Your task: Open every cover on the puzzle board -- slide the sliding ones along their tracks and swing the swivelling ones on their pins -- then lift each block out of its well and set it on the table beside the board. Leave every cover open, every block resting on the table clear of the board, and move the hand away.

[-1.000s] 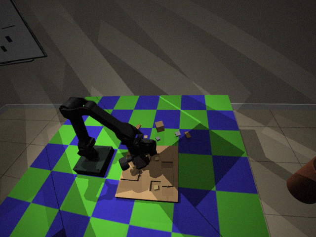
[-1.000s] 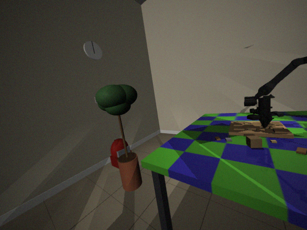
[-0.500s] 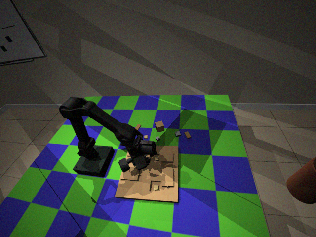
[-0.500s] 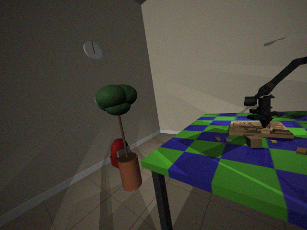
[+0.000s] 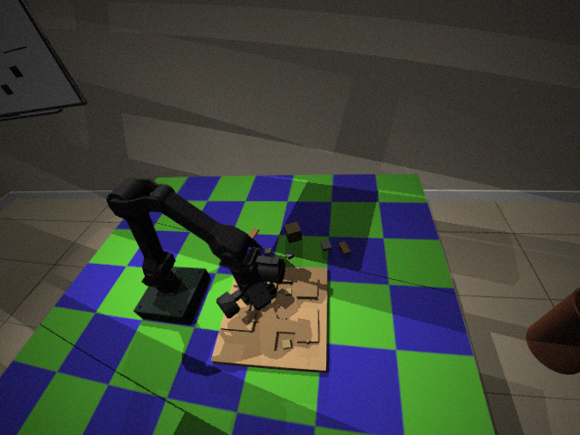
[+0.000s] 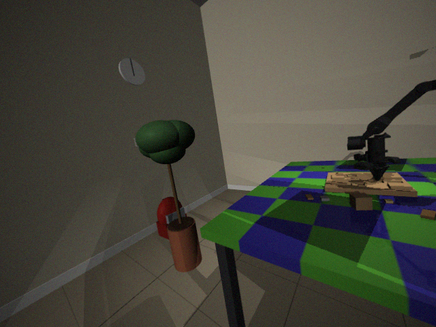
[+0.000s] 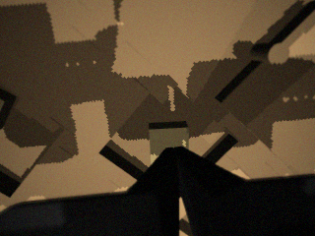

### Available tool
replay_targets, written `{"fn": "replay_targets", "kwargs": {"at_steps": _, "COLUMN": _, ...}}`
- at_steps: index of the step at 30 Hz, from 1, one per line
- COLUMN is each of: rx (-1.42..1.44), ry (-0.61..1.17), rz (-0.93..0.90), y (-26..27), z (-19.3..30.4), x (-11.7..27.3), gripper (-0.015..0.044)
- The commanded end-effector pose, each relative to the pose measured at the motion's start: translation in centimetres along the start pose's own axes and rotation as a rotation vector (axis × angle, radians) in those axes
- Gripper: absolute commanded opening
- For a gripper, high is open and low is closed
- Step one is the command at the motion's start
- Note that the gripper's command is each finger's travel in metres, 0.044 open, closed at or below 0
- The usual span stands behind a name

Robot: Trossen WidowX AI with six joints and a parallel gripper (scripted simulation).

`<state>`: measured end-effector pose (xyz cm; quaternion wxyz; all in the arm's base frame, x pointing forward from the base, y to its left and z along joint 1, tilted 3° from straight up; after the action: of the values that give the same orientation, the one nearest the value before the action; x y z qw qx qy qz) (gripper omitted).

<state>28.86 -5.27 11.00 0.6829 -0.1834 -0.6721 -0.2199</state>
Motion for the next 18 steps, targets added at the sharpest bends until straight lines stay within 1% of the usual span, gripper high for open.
{"fn": "replay_targets", "kwargs": {"at_steps": 1, "rx": -0.002, "ry": 0.0, "rz": 0.0, "y": 0.0, "z": 0.0, "x": 0.1, "gripper": 0.0026}}
{"fn": "replay_targets", "kwargs": {"at_steps": 5, "rx": -0.037, "ry": -0.005, "rz": -0.002, "y": 0.1, "z": -0.2, "x": 2.2, "gripper": 0.0131}}
{"fn": "replay_targets", "kwargs": {"at_steps": 6, "rx": -0.047, "ry": -0.006, "rz": -0.002, "y": 0.1, "z": -0.2, "x": 2.8, "gripper": 0.0144}}
{"fn": "replay_targets", "kwargs": {"at_steps": 11, "rx": -0.092, "ry": -0.012, "rz": -0.005, "y": 0.0, "z": -0.1, "x": 5.6, "gripper": 0.0144}}
{"fn": "replay_targets", "kwargs": {"at_steps": 18, "rx": -0.093, "ry": -0.012, "rz": -0.004, "y": 0.1, "z": -0.1, "x": 5.1, "gripper": 0.0144}}
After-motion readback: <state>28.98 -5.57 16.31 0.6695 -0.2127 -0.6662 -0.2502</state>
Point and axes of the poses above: the point midway between the two fingers, 35 mm back from their tips, its own x axis back along the fingers, its own y axis across the jaws, z = x × y, the point moved 10 cm from there along x, back along the fingers, and after that the axes turned 15 degrees about x, right-handed, at the moved point
